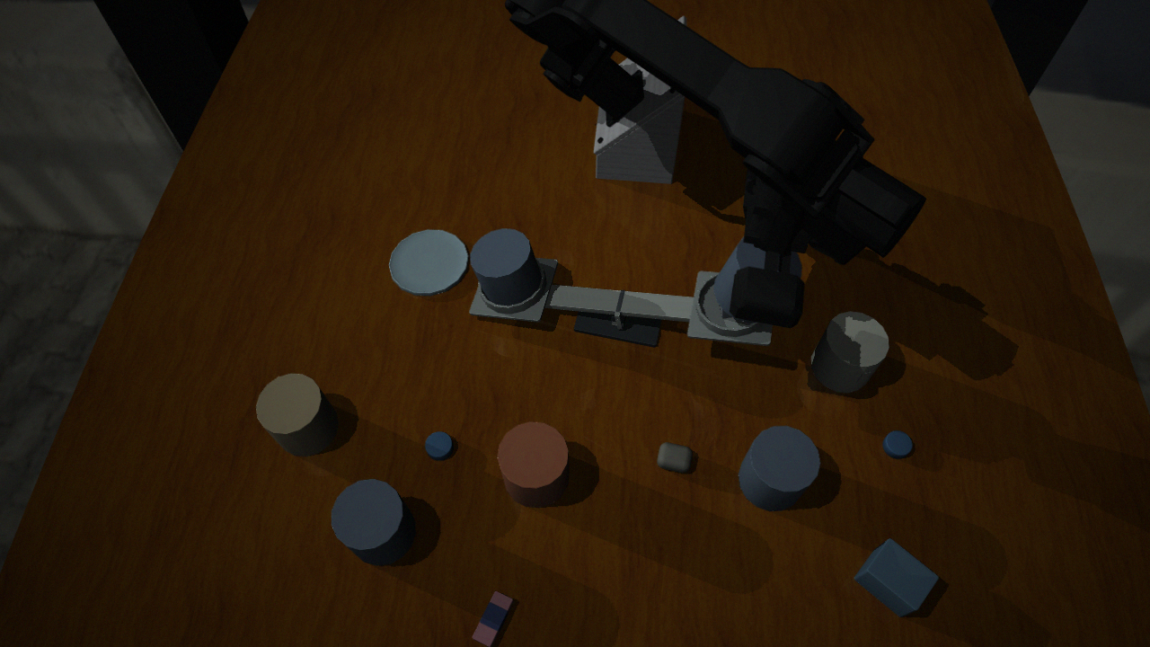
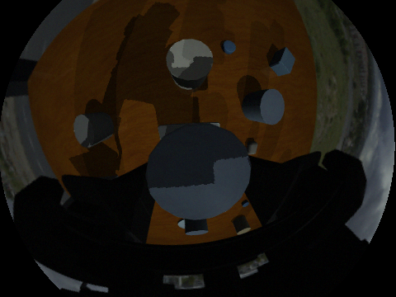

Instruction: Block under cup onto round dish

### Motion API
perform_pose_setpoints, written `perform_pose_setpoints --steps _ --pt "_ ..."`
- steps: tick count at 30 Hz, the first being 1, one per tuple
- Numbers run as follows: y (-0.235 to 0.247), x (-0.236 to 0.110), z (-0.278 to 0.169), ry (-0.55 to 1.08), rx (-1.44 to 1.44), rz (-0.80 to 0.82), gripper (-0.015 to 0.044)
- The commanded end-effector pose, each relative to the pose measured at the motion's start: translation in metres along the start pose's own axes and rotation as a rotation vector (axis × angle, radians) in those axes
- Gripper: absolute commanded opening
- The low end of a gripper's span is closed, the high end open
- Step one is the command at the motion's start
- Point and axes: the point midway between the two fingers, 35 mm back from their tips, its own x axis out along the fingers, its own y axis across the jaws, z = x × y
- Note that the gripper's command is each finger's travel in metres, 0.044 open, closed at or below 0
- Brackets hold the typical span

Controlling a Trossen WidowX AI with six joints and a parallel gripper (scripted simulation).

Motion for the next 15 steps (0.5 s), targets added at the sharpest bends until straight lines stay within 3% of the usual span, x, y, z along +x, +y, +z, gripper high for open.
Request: perform_pose_setpoints --steps 1,15 --pt "0.0 -0.009 0.002 -0.01 0.009 -0.004 0.0" --pt "0.001 -0.028 0.0 -0.01 0.008 -0.003 0.0"
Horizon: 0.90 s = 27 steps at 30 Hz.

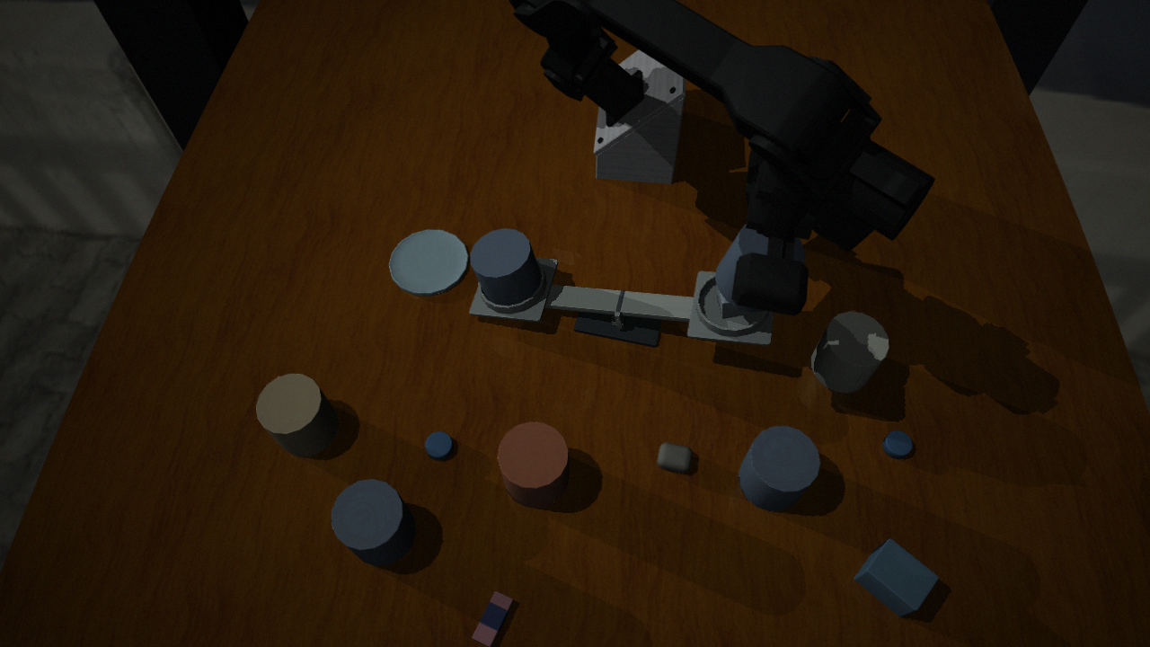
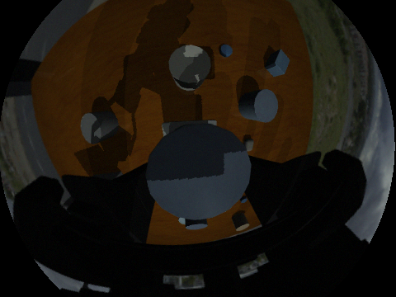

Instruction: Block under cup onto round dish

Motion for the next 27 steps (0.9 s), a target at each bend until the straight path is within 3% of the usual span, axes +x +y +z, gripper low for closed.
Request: perform_pose_setpoints --steps 1,19,27 --pt "0.0 -0.01 0.002 -0.011 0.007 -0.004 0.0" --pt "0.004 -0.033 -0.001 -0.009 0.008 -0.004 0.0" --pt "0.004 -0.026 -0.003 0.002 0.0 0.0 0.0"
